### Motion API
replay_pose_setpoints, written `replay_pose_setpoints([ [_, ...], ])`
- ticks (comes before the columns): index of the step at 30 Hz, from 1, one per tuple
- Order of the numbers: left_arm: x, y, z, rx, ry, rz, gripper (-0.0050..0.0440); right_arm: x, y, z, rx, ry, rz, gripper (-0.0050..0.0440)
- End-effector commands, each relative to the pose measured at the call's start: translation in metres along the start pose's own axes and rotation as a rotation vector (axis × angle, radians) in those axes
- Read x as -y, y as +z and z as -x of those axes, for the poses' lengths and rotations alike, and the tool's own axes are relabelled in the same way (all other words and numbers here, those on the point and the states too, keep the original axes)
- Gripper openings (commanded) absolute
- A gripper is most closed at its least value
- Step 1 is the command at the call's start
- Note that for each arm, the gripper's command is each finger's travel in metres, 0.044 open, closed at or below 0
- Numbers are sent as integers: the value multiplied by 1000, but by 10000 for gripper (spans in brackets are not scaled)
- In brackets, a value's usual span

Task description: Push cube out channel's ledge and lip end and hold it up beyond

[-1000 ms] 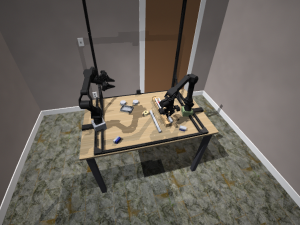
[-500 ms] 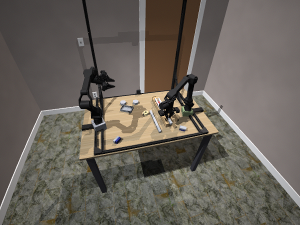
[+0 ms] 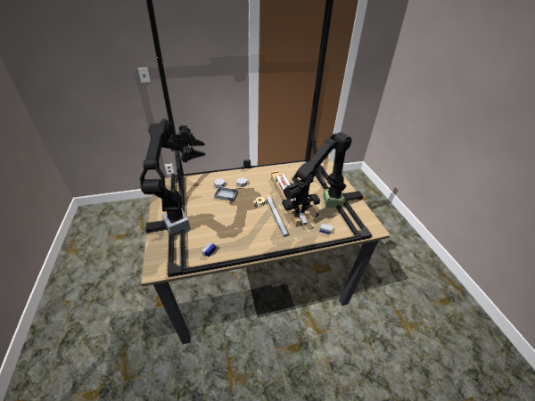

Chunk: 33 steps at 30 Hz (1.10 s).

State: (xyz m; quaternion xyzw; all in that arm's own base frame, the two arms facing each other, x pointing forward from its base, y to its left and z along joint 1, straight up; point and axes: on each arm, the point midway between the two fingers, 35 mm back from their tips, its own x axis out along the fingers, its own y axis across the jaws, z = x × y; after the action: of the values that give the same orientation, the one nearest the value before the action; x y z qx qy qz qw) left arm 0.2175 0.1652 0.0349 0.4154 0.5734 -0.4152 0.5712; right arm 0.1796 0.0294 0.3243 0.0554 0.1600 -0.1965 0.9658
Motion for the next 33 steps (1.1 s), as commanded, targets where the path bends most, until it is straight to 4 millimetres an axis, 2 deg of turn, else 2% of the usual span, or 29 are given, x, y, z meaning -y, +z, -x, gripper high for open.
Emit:
replay_pose_setpoints([
  [1,0,0,1,-1,1,0,88,0,0,0,2,0,-3,400],
  [6,0,0,1,-1,1,0,200,0,0,0,2,0,-3,400],
  [27,0,0,1,-1,1,0,200,0,0,0,2,0,-3,400],
  [31,-2,-1,23,0,2,1,200,0,0,0,2,0,-3,400],
  [33,-2,-1,23,0,2,1,200,0,0,0,2,0,-3,400],
])
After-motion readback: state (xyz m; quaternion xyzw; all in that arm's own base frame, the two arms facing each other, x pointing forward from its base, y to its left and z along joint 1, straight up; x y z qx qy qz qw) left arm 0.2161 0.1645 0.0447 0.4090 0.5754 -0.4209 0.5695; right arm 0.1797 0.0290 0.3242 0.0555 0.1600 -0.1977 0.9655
